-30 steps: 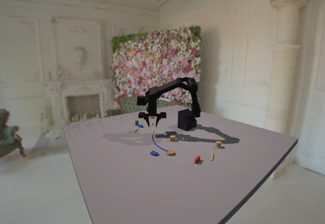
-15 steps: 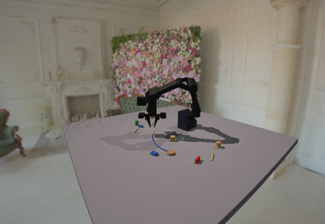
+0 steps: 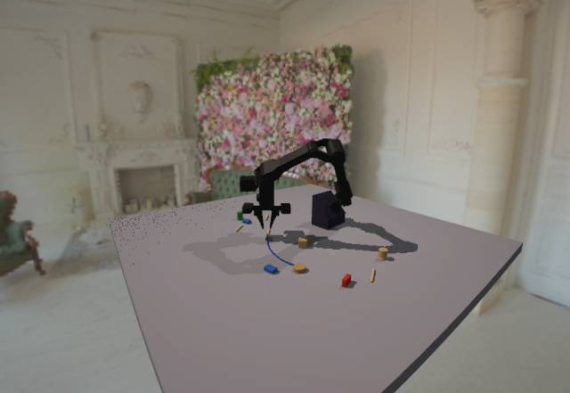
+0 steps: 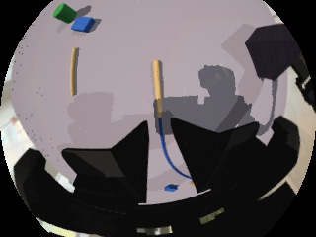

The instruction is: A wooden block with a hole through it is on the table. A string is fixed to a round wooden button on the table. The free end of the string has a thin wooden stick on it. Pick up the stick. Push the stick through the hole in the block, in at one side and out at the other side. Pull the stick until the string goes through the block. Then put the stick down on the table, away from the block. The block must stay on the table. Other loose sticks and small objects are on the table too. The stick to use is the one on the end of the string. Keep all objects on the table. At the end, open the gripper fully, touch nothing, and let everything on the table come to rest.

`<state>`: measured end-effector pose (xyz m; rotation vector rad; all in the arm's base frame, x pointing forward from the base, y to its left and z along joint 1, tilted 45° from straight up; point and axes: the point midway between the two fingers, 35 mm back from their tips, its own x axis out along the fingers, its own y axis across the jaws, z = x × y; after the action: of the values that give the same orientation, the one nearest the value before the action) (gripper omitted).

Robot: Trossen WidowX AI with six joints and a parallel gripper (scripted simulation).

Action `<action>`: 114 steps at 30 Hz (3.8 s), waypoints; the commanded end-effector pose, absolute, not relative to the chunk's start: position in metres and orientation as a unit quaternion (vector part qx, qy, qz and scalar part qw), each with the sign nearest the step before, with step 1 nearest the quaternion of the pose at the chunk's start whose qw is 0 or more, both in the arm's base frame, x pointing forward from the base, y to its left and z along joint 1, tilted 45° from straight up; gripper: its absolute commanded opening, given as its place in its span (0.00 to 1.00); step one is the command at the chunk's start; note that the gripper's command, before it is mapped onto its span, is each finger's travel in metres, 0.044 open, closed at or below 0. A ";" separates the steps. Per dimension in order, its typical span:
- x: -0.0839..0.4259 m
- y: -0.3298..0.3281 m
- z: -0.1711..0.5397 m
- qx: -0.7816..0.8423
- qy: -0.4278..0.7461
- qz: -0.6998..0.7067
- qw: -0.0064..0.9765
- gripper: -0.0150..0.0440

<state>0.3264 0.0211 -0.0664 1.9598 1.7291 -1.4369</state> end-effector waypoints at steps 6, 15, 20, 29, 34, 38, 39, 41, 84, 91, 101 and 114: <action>0.322 0.033 -0.078 0.654 0.579 -0.482 0.073 0.46; 0.319 0.043 -0.088 0.654 0.579 -0.482 0.072 0.46; 0.318 0.046 -0.090 0.654 0.579 -0.481 0.072 0.46; 0.319 0.044 -0.090 0.653 0.580 -0.481 0.077 0.29; 0.319 0.044 -0.090 0.653 0.580 -0.481 0.077 0.25; 0.319 0.044 -0.090 0.653 0.580 -0.481 0.077 0.25; 0.319 0.044 -0.089 0.653 0.580 -0.481 0.077 0.25; 0.320 0.042 -0.088 0.653 0.579 -0.481 0.077 0.25; 0.327 0.004 -0.048 0.653 0.579 -0.482 0.078 0.25; 0.326 0.006 -0.050 0.654 0.579 -0.482 0.072 0.25; 0.329 0.009 -0.048 0.643 0.624 -0.421 0.138 0.25; 0.337 0.015 -0.042 0.592 0.706 -0.261 0.288 0.25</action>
<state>0.3332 0.0129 -0.0448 1.6371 1.8786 -0.8107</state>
